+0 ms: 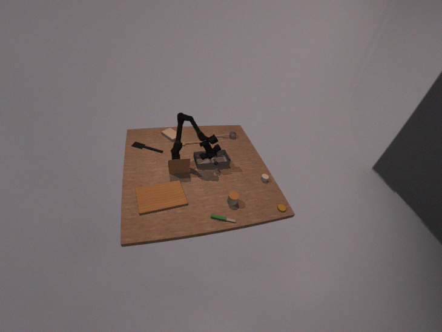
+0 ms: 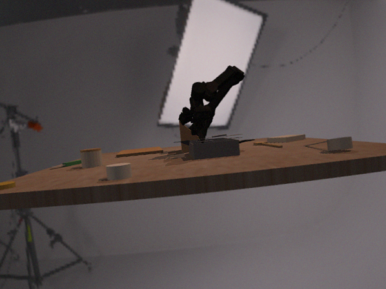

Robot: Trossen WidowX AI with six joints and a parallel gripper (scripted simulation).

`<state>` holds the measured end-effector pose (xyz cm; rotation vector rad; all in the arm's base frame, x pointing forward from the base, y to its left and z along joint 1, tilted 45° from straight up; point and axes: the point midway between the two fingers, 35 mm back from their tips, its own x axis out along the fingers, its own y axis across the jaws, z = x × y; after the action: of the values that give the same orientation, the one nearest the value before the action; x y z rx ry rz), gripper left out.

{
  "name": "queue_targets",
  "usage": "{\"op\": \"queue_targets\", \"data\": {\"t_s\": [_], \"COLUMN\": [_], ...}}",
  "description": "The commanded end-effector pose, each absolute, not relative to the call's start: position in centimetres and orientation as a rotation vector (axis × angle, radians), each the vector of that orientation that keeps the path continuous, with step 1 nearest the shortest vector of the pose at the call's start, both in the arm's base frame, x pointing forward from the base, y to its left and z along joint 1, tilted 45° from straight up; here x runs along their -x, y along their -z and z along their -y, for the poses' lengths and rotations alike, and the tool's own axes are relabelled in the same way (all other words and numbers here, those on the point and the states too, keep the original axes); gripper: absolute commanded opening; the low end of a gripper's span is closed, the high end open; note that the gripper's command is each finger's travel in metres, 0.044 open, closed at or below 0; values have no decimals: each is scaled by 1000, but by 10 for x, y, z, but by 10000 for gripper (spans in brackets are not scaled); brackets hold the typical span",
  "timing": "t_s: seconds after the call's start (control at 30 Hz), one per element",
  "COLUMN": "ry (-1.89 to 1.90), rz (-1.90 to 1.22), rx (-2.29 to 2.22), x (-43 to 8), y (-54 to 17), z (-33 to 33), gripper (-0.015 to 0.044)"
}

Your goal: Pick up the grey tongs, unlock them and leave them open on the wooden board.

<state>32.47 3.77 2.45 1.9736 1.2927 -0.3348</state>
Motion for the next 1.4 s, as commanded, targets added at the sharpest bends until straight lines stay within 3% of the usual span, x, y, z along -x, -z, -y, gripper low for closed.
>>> {"op": "queue_targets", "data": {"t_s": [0.0,0.73,0.93,1.27,1.37], "ry": [342,333,326,326,326], "rz": [-1292,-1290,-1293,-1293,-1293], "rx": [-1975,-1985,-1981,-1981,-1981], "x": [-327,-340,-339,-339,-339], "y": [-20,-3,-5,-5,-5], "z": [-42,-67,-65,-65,-65], "gripper": [260,260,103,36,-43]}}
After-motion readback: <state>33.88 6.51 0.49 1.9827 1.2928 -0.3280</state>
